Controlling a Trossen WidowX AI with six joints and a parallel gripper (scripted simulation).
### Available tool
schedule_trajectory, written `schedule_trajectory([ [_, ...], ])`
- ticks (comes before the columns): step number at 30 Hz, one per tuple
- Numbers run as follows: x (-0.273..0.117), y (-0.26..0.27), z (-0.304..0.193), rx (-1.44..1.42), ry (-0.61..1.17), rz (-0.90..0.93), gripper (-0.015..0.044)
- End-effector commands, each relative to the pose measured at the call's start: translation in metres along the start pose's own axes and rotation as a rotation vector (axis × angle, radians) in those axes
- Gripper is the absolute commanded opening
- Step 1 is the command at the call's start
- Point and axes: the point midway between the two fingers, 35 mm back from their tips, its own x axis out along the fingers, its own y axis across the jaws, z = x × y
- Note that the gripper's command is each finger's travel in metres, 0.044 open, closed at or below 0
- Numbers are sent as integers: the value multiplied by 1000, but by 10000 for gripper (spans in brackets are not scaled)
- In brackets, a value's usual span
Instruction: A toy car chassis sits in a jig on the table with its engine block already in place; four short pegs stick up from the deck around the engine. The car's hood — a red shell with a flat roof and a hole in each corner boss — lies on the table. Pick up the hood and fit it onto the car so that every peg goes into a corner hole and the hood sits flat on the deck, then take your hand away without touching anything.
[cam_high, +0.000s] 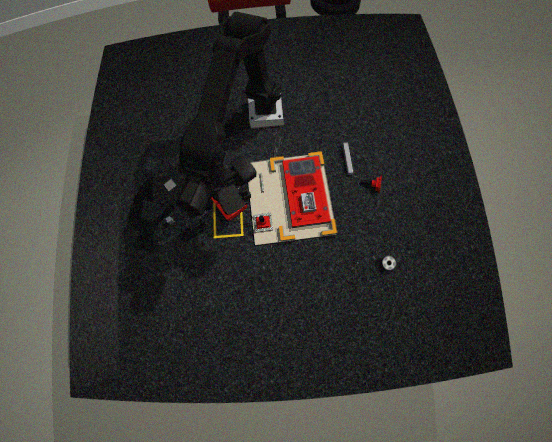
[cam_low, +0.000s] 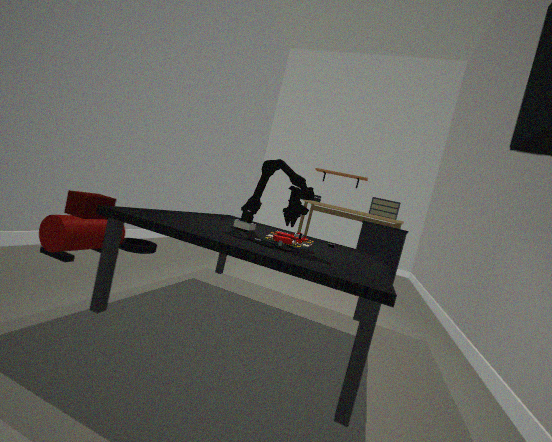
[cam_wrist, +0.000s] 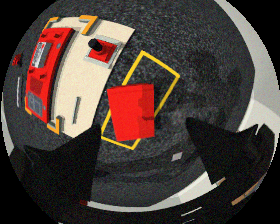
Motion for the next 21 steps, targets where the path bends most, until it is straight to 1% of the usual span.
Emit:
schedule_trajectory([
  [1, 10, 7, -14, -24, 27, 73, 440],
  [21, 19, 5, -18, -24, 27, 72, 440],
])
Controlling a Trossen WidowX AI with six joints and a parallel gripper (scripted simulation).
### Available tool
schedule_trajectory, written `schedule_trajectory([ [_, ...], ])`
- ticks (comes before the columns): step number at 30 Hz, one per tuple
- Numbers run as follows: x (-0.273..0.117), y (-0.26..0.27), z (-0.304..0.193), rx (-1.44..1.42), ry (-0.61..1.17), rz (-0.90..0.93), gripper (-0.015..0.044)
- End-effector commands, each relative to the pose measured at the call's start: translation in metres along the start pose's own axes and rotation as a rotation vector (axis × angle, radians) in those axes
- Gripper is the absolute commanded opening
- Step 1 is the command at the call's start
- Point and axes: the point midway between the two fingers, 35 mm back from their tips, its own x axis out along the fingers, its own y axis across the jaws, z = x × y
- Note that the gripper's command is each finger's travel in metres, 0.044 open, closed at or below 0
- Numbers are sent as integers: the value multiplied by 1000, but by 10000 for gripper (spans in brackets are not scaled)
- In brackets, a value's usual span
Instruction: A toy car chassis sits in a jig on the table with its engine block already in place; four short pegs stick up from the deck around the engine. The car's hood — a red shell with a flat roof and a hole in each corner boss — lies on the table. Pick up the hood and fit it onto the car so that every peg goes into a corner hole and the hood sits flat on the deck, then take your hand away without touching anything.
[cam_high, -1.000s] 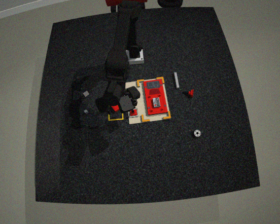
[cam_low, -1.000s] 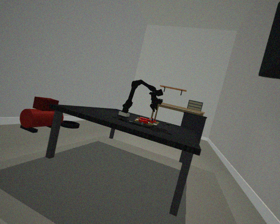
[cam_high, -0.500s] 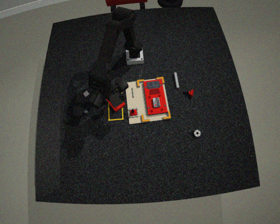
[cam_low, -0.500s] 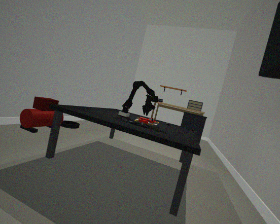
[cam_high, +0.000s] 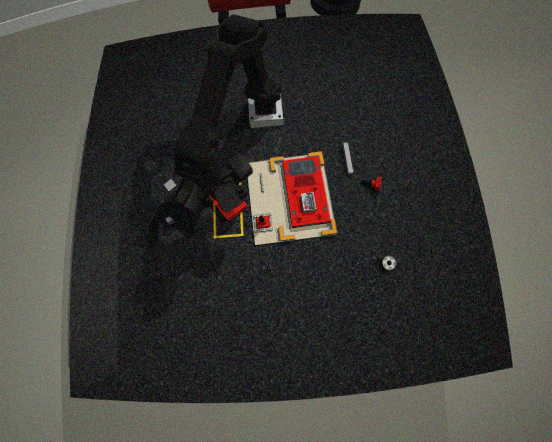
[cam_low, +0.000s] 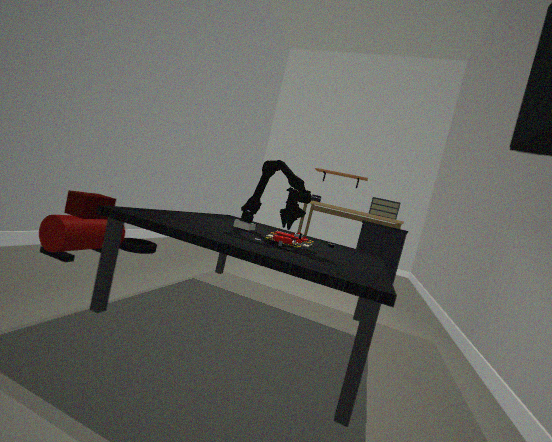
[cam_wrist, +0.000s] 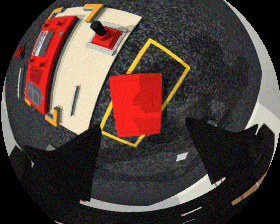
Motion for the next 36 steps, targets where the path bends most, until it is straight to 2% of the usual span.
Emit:
schedule_trajectory([
  [1, 5, 2, -1, -5, 1, 9, 440],
  [36, 28, 3, -1, -5, 1, 9, 440],
])
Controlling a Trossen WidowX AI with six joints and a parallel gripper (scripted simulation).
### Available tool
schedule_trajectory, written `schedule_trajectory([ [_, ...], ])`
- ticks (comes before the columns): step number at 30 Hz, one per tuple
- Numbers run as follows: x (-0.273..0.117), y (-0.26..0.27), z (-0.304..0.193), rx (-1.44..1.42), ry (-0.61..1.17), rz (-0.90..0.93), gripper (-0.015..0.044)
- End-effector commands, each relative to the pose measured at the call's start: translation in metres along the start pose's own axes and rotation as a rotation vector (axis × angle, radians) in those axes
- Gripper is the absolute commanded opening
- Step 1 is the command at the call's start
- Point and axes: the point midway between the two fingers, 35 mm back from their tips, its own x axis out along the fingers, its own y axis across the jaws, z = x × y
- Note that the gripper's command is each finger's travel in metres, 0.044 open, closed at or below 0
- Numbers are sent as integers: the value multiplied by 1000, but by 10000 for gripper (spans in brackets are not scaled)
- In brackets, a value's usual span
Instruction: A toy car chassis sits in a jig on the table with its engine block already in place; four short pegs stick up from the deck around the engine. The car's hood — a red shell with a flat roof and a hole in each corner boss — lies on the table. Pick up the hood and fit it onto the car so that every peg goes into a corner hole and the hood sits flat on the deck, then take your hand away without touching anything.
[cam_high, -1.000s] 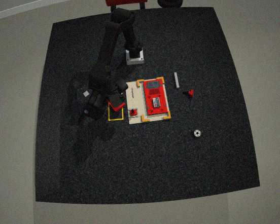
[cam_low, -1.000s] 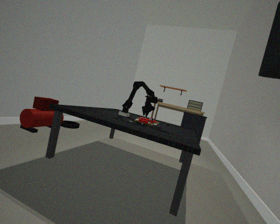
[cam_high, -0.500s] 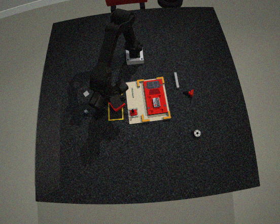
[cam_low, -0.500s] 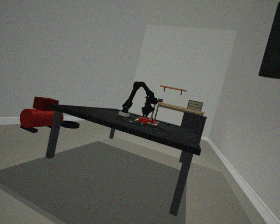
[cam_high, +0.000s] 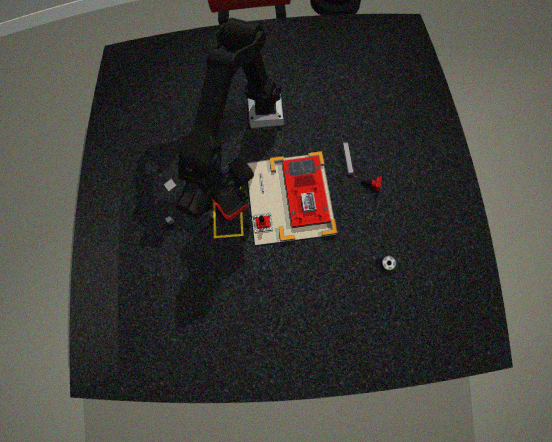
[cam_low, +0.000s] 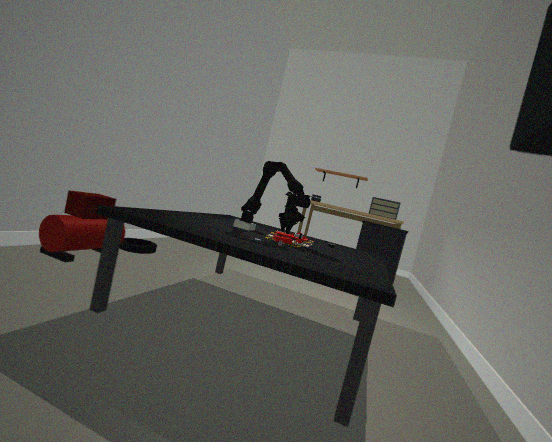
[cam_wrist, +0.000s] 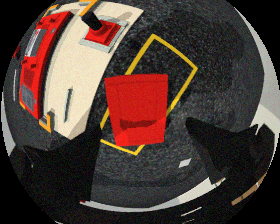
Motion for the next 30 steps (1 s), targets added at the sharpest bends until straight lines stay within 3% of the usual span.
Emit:
schedule_trajectory([
  [1, 5, 3, -1, -3, 1, 10, 440],
  [30, 24, 5, -2, -3, 1, 10, 440],
])
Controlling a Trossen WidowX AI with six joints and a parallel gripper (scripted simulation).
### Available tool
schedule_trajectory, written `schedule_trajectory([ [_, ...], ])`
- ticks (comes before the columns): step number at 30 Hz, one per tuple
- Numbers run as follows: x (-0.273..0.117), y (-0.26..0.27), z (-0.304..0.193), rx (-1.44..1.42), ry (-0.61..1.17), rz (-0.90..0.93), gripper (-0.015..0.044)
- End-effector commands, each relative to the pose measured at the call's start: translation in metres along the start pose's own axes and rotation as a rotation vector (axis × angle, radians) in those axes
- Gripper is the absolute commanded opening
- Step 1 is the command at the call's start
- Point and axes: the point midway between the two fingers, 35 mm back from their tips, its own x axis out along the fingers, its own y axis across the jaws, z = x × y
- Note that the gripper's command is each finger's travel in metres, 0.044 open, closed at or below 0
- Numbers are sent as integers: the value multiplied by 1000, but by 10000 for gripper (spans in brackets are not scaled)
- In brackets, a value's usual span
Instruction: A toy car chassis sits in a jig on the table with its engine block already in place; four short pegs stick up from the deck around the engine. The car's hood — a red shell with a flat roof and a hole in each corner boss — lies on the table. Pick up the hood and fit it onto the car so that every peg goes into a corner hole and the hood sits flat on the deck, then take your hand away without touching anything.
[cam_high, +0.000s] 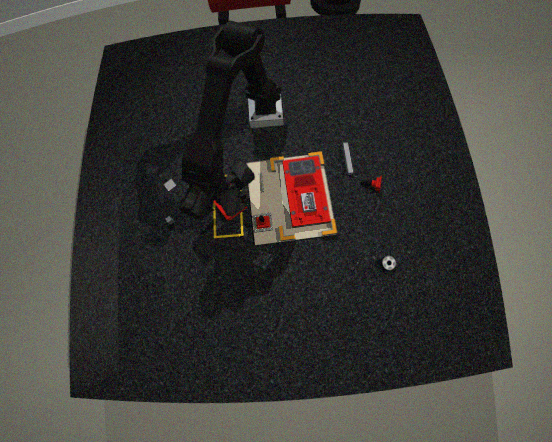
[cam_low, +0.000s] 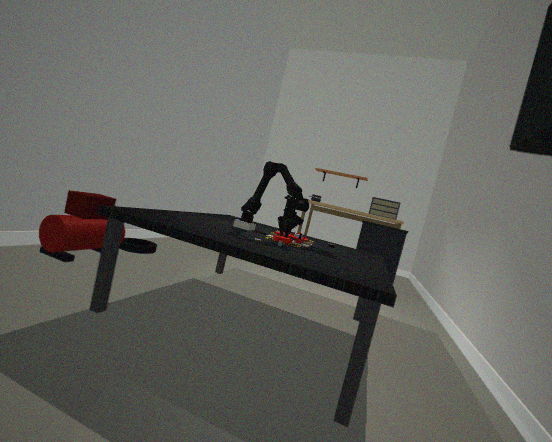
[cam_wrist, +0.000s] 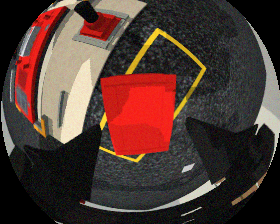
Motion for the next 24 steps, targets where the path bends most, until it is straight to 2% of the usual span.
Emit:
schedule_trajectory([
  [1, 4, 3, -1, -1, 1, 9, 440],
  [24, 13, 3, -1, -1, 1, 9, 440],
])
